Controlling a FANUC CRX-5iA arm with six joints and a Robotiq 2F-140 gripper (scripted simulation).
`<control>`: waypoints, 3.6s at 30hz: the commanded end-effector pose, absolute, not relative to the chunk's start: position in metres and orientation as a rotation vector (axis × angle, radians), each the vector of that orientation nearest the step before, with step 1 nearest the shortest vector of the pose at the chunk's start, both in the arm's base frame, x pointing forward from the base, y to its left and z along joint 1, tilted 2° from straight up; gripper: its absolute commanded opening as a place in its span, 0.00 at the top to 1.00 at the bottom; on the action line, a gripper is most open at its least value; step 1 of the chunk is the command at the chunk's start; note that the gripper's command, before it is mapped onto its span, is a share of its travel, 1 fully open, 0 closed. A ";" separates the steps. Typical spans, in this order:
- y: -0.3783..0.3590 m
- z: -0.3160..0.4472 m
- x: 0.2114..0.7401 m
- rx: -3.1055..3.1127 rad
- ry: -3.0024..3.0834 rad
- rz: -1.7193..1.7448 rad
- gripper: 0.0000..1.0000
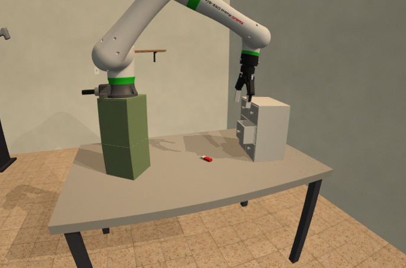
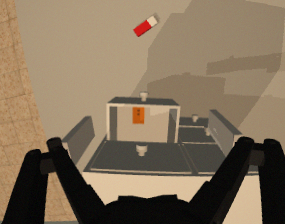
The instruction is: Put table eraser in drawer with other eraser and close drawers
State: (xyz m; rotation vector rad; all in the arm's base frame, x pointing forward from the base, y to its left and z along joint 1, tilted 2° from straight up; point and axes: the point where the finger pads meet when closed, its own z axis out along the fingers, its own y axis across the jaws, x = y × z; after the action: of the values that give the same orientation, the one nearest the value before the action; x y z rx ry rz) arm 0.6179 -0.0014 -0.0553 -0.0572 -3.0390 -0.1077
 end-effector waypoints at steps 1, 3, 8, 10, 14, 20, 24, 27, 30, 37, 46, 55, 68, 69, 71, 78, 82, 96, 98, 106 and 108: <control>-0.001 -0.055 0.618 -0.057 -3.039 -0.108 0.00; -0.001 -0.055 0.618 -0.057 -3.039 -0.108 0.00; -0.001 -0.055 0.618 -0.057 -3.039 -0.108 0.00; -0.001 -0.055 0.618 -0.057 -3.039 -0.108 0.00; -0.001 -0.055 0.618 -0.057 -3.039 -0.108 0.00; -0.001 -0.055 0.618 -0.057 -3.039 -0.108 0.00; -0.001 -0.055 0.618 -0.057 -3.039 -0.108 0.00; -0.001 -0.055 0.618 -0.057 -3.039 -0.108 0.00; -0.001 -0.055 0.618 -0.057 -3.039 -0.108 0.00; -0.001 -0.052 0.615 -0.063 -3.043 -0.106 0.00; 0.004 -0.012 0.574 -0.131 -3.088 -0.080 0.00; 0.009 0.027 0.534 -0.201 -3.131 -0.055 0.00; 0.011 0.044 0.517 -0.230 -3.148 -0.044 0.00; 0.011 0.044 0.517 -0.230 -3.148 -0.044 0.00; 0.011 0.044 0.517 -0.230 -3.148 -0.044 0.00; 0.011 0.044 0.517 -0.231 -3.148 -0.044 0.00; 0.011 0.043 0.517 -0.237 -3.147 -0.044 0.00; 0.011 0.043 0.515 -0.294 -3.142 -0.044 0.00; 0.011 0.043 0.515 -0.312 -3.140 -0.044 0.00; 0.011 0.042 0.513 -0.382 -3.132 -0.045 0.00; 0.011 0.041 0.512 -0.411 -3.128 -0.045 0.00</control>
State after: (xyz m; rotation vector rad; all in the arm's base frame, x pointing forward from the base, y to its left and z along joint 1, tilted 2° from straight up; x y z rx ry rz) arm 0.5122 0.0111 0.0415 -0.3883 -3.1307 -0.0448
